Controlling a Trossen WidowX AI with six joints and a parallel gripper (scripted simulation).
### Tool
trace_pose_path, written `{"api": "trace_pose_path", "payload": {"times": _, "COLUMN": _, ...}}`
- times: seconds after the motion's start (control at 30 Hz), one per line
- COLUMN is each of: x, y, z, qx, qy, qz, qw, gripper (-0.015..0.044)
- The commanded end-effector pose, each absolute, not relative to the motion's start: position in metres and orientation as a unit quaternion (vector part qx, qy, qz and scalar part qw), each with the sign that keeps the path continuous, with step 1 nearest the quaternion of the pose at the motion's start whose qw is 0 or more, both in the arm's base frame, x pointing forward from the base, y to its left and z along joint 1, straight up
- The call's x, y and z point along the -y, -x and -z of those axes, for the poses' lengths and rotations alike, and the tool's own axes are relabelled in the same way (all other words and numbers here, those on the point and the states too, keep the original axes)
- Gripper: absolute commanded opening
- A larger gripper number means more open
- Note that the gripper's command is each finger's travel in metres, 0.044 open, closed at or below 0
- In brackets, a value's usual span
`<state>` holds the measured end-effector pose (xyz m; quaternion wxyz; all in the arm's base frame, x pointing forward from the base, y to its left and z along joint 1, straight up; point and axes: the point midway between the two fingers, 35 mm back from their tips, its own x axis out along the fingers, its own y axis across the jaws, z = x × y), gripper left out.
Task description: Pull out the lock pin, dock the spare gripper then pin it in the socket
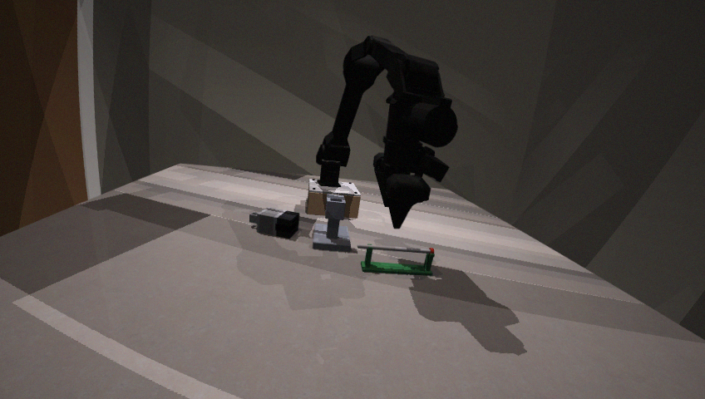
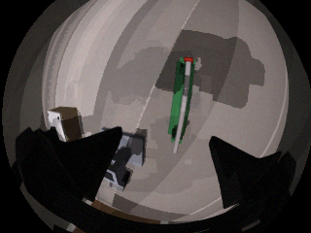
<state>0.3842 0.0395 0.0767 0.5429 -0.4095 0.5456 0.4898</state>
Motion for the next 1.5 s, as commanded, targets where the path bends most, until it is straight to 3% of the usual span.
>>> {"api": "trace_pose_path", "payload": {"times": 0.0, "x": -0.039, "y": -0.384, "z": -0.077, "qx": -0.546, "qy": 0.409, "qz": -0.49, "qw": 0.543, "gripper": 0.044}}
{"api": "trace_pose_path", "payload": {"times": 0.43, "x": -0.039, "y": -0.383, "z": -0.137, "qx": -0.546, "qy": 0.41, "qz": -0.49, "qw": 0.543, "gripper": 0.044}}
{"api": "trace_pose_path", "payload": {"times": 0.6, "x": -0.034, "y": -0.383, "z": -0.128, "qx": -0.565, "qy": 0.394, "qz": -0.465, "qw": 0.557, "gripper": 0.044}}
{"api": "trace_pose_path", "payload": {"times": 0.93, "x": 0.048, "y": -0.343, "z": -0.12, "qx": -0.726, "qy": 0.108, "qz": -0.03, "qw": 0.679, "gripper": 0.044}}
{"api": "trace_pose_path", "payload": {"times": 1.03, "x": 0.071, "y": -0.327, "z": -0.117, "qx": -0.72, "qy": 0.013, "qz": 0.114, "qw": 0.684, "gripper": 0.044}}
{"api": "trace_pose_path", "payload": {"times": 1.47, "x": 0.112, "y": -0.288, "z": -0.11, "qx": -0.619, "qy": -0.182, "qz": 0.4, "qw": 0.651, "gripper": 0.044}}
